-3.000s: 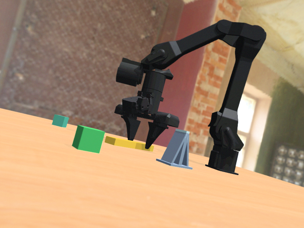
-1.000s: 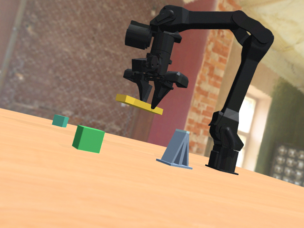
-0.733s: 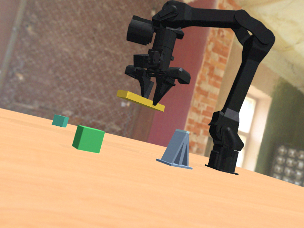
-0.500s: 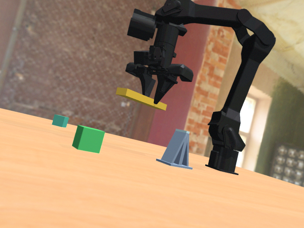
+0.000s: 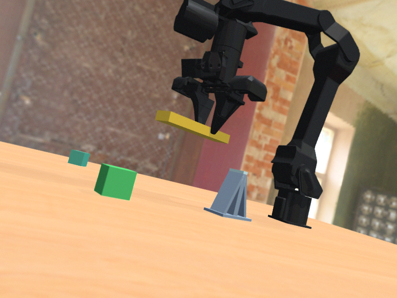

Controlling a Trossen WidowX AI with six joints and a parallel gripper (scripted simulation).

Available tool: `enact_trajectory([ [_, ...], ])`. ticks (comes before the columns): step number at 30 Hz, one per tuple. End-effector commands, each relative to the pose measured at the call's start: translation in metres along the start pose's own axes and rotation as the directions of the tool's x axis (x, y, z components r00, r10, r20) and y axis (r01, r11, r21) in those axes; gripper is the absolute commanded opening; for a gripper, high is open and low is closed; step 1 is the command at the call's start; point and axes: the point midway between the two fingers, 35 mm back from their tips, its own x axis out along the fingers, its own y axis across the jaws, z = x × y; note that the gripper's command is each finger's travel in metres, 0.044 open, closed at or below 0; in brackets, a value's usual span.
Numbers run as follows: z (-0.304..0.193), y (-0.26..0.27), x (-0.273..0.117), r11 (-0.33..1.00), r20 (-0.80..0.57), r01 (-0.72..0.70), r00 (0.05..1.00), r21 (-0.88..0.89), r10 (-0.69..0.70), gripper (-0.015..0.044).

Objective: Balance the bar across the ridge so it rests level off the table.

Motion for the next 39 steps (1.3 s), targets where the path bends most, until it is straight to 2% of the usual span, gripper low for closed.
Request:
enact_trajectory([
  [1, 0.005, 0.015, 0.0, 1.0, -0.002, 0.001, 1.0, 0.023, -0.001, 0.0],
  [29, 0.015, 0.122, -0.001, 0.989, -0.001, -0.009, 1.0, 0.147, 0.009, 0.0],
  [39, 0.015, 0.127, 0.007, 0.988, -0.001, -0.009, 1.0, 0.151, 0.009, 0.0],
])
